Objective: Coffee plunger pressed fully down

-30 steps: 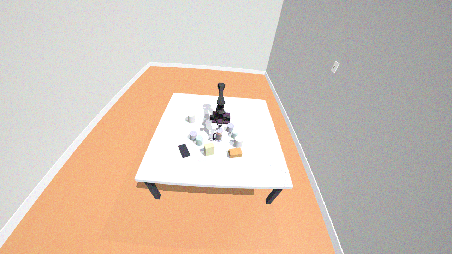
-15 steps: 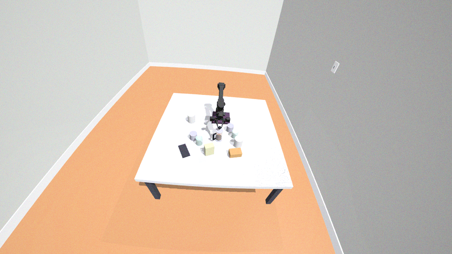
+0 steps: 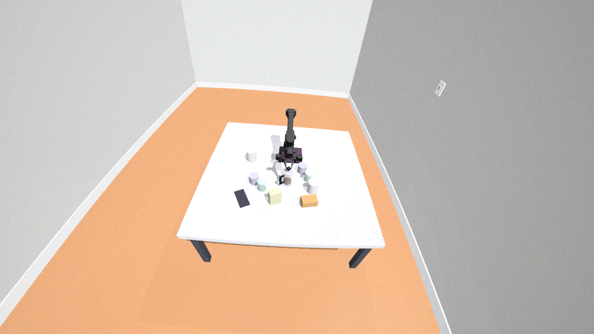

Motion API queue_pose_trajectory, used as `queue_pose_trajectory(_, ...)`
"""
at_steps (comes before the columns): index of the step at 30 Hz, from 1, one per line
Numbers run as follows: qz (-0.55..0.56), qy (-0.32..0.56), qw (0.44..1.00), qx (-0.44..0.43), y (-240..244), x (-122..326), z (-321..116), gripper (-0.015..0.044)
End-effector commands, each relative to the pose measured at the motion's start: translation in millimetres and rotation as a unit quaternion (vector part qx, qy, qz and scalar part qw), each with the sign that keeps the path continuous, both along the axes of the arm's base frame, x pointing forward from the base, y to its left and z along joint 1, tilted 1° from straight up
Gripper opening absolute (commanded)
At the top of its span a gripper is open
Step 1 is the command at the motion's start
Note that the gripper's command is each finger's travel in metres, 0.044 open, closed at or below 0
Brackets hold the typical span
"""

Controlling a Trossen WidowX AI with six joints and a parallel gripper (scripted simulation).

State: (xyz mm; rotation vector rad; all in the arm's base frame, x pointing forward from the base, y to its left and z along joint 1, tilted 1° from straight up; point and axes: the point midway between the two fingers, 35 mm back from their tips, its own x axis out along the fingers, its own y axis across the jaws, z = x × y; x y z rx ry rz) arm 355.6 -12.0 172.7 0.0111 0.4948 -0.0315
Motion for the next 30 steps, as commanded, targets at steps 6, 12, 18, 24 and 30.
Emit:
queue_pose_trajectory(6, -0.001, 0.012, 1.0, 0.001, 0.0, 1.2, -5.0, 0.0117)
queue_pose_trajectory(12, -0.001, 0.011, 1.0, 0.001, 0.0, 2.1, -5.1, 0.0117)
queue_pose_trajectory(18, -0.001, 0.011, 1.0, 0.001, 0.0, 3.0, -5.3, 0.0117)
queue_pose_trajectory(24, 0.0, 0.005, 1.0, 0.0, 0.0, 2.5, -1.0, 0.0117)
queue_pose_trajectory(30, 0.0, 0.005, 1.0, 0.0, 0.0, 2.5, -1.0, 0.0195)
